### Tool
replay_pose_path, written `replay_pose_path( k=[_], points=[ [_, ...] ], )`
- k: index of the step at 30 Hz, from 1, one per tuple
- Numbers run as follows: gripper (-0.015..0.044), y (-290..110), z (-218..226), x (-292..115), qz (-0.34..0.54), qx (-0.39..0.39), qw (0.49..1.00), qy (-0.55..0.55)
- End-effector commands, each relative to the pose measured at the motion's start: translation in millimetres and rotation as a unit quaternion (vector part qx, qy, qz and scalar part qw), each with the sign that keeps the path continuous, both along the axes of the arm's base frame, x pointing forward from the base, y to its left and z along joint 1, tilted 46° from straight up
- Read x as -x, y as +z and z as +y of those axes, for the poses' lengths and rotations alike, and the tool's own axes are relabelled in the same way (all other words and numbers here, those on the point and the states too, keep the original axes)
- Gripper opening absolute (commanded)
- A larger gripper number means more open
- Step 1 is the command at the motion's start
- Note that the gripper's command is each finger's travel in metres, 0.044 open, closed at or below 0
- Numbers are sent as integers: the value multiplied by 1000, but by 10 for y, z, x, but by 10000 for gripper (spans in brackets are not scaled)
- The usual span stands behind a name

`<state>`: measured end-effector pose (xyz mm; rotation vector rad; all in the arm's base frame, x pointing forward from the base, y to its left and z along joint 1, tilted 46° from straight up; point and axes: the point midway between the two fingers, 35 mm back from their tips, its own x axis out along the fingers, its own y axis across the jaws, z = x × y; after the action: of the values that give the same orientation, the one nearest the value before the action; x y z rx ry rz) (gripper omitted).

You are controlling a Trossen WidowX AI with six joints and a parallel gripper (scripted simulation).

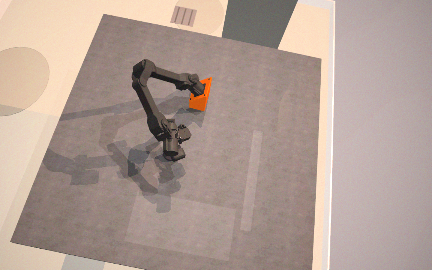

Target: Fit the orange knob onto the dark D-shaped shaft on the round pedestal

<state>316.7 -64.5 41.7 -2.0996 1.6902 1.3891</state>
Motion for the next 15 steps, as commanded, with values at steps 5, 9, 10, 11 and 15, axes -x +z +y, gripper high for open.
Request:
replay_pose_path(
  k=[5,9,10,11,15],
  points=[
    [0,4,-7,5,-16,1,1000,-16],
    [0,6,-8,7,-25,2,999,-24],
    [0,5,-9,7,-27,2,999,-27],
    [0,5,-9,8,-30,2,999,-29],
    [0,3,-8,13,-20,1,1000,-20]
  ],
)
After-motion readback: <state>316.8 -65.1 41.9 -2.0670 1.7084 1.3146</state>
